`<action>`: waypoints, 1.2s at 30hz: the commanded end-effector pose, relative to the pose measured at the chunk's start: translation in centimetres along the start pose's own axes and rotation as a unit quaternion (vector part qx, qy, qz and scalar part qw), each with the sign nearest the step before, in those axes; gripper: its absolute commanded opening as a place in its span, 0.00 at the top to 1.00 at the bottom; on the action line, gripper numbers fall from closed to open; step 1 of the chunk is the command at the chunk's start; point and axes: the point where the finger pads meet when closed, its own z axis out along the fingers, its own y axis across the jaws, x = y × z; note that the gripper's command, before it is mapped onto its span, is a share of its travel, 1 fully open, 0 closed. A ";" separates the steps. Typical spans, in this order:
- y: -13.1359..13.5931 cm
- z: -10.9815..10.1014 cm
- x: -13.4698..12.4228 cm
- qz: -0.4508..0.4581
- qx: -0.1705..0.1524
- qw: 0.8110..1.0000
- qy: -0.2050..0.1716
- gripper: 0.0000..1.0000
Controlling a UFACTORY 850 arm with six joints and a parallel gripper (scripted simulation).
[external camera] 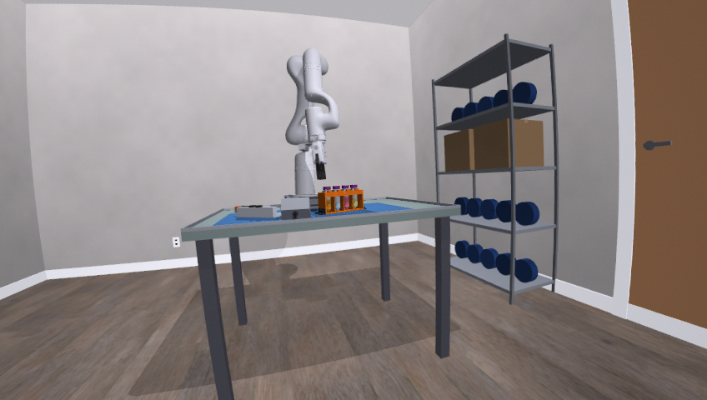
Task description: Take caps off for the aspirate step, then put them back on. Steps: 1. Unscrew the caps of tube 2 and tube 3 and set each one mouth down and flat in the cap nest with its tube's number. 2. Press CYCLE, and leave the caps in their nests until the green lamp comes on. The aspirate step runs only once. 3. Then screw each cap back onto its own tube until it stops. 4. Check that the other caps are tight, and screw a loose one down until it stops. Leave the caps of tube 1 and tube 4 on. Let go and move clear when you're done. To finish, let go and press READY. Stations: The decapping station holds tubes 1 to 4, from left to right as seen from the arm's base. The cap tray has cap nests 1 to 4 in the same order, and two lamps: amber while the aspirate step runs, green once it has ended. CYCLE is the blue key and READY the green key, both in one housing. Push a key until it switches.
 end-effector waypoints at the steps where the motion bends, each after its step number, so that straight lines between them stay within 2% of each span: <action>1: 0.6 0.2 -3.5 0.012 -0.003 0.999 0.033 0.54; 3: 0.6 0.2 -3.5 0.012 -0.003 0.999 0.033 0.54; 13: 2.4 0.7 -10.7 0.012 -0.003 0.999 0.033 0.54; 21: 2.4 0.7 -10.8 0.012 -0.003 0.999 0.033 0.54; 33: 2.4 4.2 -10.5 0.012 -0.003 0.999 0.033 0.54; 36: 2.4 4.2 -10.5 0.012 -0.003 0.999 0.033 0.54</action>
